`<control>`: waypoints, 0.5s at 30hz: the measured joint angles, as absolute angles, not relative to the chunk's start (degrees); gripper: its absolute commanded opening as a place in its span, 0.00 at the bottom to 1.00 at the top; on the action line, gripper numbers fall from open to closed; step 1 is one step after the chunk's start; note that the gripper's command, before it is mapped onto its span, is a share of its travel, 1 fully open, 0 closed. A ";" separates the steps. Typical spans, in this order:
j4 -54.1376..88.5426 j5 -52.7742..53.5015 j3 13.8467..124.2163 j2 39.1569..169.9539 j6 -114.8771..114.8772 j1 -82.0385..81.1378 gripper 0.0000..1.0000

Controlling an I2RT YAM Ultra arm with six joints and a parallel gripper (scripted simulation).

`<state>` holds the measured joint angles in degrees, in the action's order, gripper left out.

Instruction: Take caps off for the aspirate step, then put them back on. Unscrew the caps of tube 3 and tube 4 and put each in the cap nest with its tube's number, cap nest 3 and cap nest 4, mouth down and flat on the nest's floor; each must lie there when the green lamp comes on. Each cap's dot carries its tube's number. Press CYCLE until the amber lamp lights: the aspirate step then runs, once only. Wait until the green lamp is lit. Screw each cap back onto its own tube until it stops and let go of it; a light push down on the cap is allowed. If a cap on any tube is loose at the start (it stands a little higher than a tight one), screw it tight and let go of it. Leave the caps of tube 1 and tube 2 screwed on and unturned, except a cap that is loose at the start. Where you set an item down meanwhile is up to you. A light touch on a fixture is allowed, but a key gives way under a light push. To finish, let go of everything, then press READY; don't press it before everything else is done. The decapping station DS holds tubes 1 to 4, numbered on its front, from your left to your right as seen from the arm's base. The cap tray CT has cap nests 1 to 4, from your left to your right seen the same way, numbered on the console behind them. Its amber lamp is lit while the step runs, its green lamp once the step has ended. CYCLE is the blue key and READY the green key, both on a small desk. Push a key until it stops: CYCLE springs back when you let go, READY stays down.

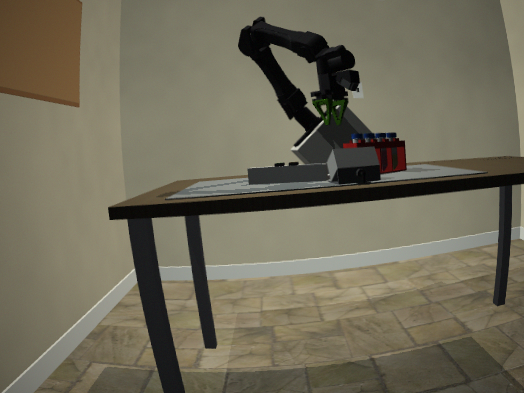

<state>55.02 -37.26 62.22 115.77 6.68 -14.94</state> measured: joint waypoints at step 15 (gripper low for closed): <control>56.75 -37.04 64.75 119.09 -0.03 -16.47 0.49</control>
<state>56.75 -37.04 64.75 119.09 -0.03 -16.47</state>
